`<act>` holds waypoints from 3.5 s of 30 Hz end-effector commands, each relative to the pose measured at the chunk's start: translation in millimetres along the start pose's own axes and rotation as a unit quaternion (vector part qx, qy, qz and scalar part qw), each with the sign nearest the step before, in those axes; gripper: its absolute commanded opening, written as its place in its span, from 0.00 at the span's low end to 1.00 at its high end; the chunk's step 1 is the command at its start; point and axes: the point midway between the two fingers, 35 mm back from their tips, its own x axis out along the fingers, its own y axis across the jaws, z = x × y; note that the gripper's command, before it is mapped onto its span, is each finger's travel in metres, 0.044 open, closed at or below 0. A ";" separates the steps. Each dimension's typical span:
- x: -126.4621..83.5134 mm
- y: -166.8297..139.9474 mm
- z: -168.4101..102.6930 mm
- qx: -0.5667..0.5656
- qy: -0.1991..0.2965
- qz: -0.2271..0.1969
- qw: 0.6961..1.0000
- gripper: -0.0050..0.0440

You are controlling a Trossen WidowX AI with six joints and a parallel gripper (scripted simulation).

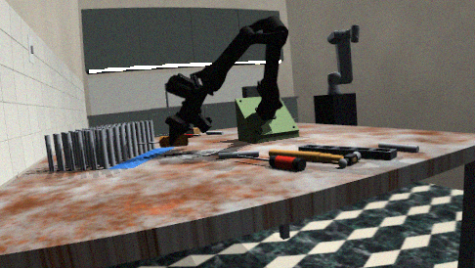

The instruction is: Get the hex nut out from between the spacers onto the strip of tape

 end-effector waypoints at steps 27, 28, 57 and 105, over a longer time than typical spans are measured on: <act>18.7 -5.9 -45.1 -0.004 0.014 -0.009 1.000 0.00; 19.6 -5.7 -46.5 -0.004 0.014 -0.009 1.000 0.00; 22.7 -5.5 -50.3 -0.003 0.014 -0.008 1.000 0.00; 34.6 -5.6 -40.8 -0.002 0.013 -0.008 1.000 0.00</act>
